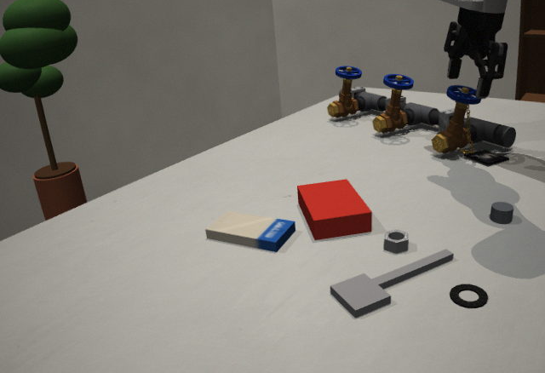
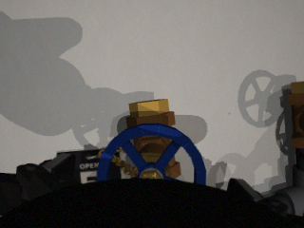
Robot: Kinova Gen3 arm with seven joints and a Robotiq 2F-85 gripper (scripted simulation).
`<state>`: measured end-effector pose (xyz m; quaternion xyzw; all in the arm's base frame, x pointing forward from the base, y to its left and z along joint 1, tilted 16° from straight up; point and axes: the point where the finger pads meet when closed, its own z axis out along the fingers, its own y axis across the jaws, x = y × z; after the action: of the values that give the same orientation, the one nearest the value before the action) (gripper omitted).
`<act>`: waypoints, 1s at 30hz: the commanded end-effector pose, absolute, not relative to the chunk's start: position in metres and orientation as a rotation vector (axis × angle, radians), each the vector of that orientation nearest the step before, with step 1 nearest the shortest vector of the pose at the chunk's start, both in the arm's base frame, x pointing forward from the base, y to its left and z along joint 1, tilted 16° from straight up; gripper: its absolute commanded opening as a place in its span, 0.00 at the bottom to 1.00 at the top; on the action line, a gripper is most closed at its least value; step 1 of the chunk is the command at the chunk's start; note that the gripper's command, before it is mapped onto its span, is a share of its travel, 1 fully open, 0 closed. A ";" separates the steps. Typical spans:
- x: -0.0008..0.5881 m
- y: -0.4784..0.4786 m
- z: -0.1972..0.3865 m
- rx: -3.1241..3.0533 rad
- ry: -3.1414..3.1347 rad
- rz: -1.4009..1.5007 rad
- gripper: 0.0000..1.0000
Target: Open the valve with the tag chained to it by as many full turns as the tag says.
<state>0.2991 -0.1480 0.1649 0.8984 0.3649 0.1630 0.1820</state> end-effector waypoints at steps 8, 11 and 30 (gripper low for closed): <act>0.301 -0.149 0.162 2.525 1.034 0.499 1.00; 0.301 -0.149 0.161 2.525 1.034 0.498 1.00; 0.303 -0.150 0.157 2.525 1.034 0.498 1.00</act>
<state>0.3026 -0.1495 0.1581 0.8977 0.3665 0.1675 0.1781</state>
